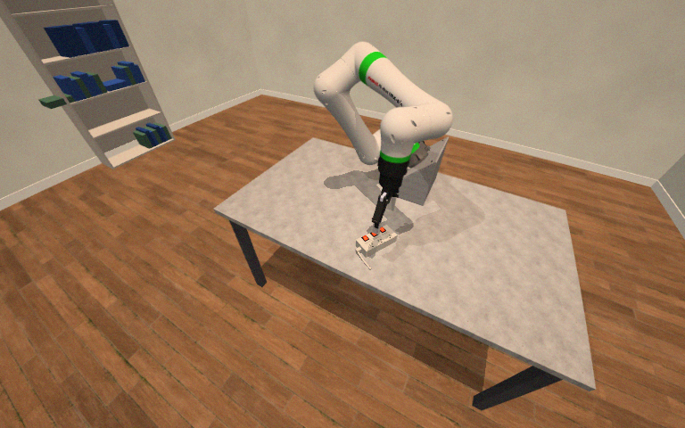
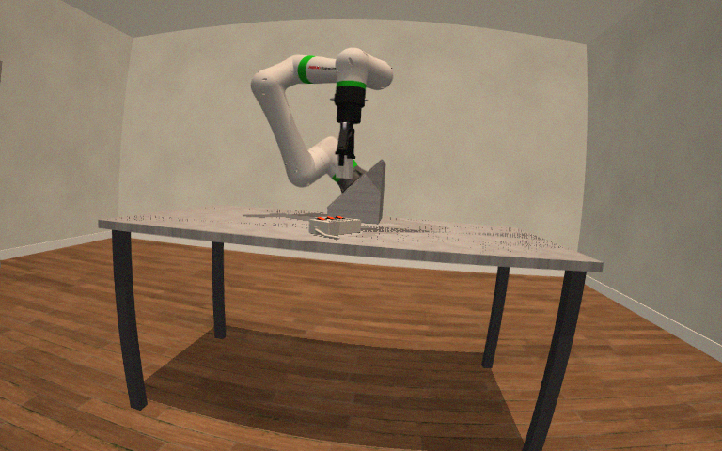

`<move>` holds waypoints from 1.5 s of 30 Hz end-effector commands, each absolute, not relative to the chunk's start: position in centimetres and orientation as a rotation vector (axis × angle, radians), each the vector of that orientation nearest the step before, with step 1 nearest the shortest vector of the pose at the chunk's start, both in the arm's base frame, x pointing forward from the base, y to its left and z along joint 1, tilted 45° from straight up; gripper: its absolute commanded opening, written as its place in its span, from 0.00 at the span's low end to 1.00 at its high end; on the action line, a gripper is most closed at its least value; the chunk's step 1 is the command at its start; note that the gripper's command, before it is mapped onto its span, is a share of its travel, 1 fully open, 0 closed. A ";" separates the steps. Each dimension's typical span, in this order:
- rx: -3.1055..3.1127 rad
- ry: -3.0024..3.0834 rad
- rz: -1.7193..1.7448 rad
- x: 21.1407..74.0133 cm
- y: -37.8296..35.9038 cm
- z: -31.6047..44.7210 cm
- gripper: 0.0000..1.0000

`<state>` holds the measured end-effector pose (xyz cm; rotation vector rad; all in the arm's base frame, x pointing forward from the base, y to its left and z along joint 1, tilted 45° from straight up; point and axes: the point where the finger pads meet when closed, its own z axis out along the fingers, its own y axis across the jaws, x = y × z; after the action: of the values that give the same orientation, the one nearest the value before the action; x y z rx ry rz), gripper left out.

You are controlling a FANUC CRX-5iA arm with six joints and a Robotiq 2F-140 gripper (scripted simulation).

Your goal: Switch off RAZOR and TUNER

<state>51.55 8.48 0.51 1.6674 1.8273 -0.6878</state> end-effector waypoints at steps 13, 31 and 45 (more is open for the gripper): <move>1.609 1.894 -0.720 51.4 8.0 0.5 1.00; 0.724 2.562 -1.042 48.6 1.4 0.3 0.00; 0.548 2.656 -1.075 48.6 1.4 0.3 0.00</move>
<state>48.62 1.38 0.24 0.5488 2.6537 -1.0747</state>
